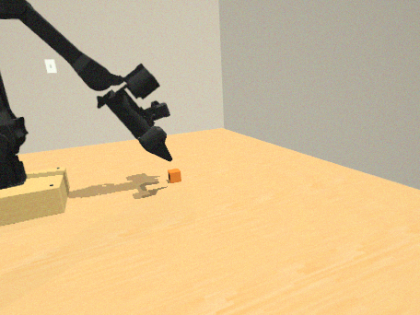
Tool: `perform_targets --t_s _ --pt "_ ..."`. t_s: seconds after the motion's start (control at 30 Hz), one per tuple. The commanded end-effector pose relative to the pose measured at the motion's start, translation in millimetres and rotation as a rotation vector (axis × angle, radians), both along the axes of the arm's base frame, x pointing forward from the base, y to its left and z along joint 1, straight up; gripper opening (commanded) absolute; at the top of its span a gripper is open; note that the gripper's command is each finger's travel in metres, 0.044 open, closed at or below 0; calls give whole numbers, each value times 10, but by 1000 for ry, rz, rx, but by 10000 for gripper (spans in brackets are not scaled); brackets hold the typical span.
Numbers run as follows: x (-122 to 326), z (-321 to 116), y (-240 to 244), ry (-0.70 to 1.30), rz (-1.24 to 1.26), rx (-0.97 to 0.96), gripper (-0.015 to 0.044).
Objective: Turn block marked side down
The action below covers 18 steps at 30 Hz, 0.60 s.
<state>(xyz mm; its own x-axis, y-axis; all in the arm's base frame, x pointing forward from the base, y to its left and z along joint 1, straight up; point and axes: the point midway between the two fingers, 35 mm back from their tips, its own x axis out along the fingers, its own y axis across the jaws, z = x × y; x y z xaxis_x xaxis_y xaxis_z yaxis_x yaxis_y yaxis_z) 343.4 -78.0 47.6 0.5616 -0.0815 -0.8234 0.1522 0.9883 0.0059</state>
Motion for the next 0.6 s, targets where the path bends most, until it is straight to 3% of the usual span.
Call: perform_targets --t_s 0.0,0.57 --pt "-40 81 3 19 3 -5 440" --pt "318 285 -67 518 5 71 440"
